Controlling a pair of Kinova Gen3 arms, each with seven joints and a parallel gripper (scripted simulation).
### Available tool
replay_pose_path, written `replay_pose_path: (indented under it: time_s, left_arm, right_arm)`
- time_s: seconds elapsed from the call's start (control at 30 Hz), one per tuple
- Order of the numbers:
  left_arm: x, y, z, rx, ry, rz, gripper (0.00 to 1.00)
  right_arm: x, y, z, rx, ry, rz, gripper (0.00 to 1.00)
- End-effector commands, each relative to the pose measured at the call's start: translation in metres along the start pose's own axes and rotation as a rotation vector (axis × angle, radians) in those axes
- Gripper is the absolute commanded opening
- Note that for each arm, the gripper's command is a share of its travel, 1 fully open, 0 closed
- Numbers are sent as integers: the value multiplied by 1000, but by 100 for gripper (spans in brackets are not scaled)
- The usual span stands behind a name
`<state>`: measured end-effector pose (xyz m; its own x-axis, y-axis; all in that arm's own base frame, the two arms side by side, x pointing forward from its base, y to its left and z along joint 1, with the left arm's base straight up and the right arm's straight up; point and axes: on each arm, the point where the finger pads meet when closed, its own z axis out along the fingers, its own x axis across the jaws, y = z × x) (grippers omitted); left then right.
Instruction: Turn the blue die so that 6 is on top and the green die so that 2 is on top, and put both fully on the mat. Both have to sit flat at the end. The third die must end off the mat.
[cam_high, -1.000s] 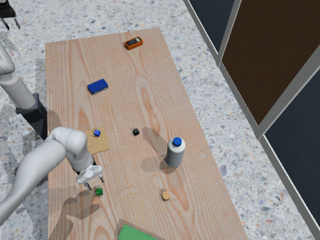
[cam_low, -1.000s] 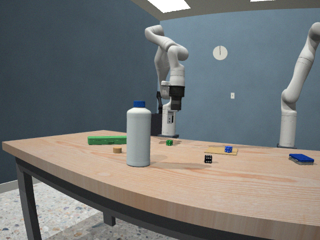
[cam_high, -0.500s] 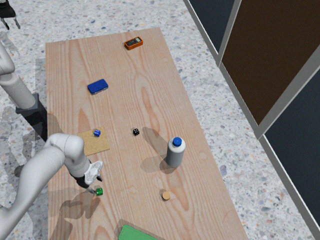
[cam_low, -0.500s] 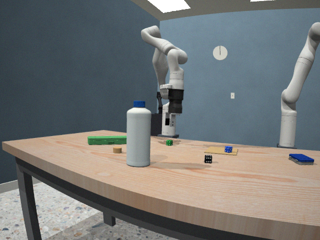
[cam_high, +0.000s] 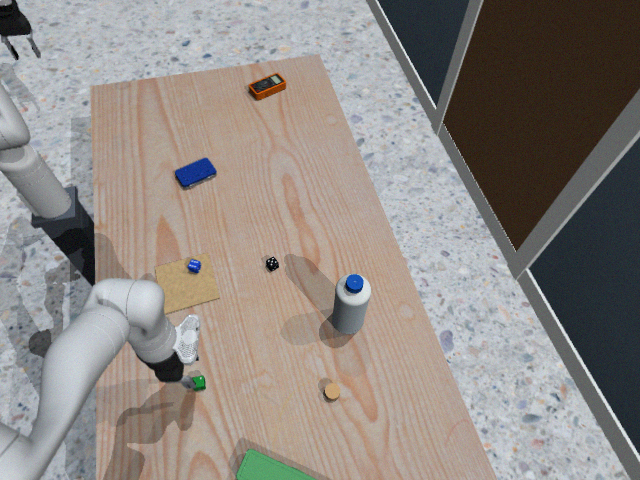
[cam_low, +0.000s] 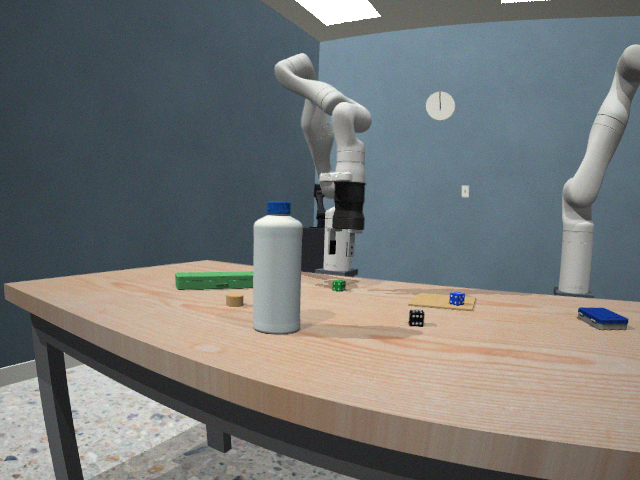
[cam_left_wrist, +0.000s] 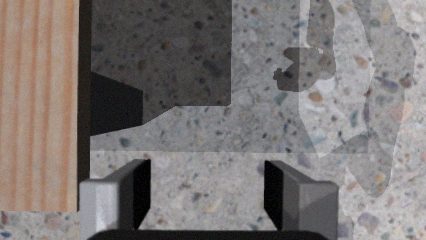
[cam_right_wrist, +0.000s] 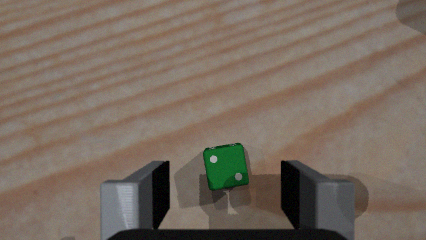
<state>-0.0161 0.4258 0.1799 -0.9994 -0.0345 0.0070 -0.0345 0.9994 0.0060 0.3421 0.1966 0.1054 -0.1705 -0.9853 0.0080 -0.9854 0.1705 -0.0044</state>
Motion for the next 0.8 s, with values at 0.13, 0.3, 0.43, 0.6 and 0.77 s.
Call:
replay_pose_path:
  time_s: [0.13,0.3,0.43,0.6,0.77]
  left_arm:
    - [-2,-1,0,6,-7,2,100]
    - [-2,-1,0,6,-7,2,100]
    - [-2,-1,0,6,-7,2,100]
    - [-2,-1,0,6,-7,2,100]
    - [-2,-1,0,6,-7,2,100]
  right_arm:
    - [1,0,3,-3,-10,-87,100]
    - [0,0,3,-2,-11,-99,100]
    - [0,0,3,-2,-11,-99,79]
    - [0,0,3,-2,-11,-99,79]
    - [0,0,3,-2,-11,-99,79]
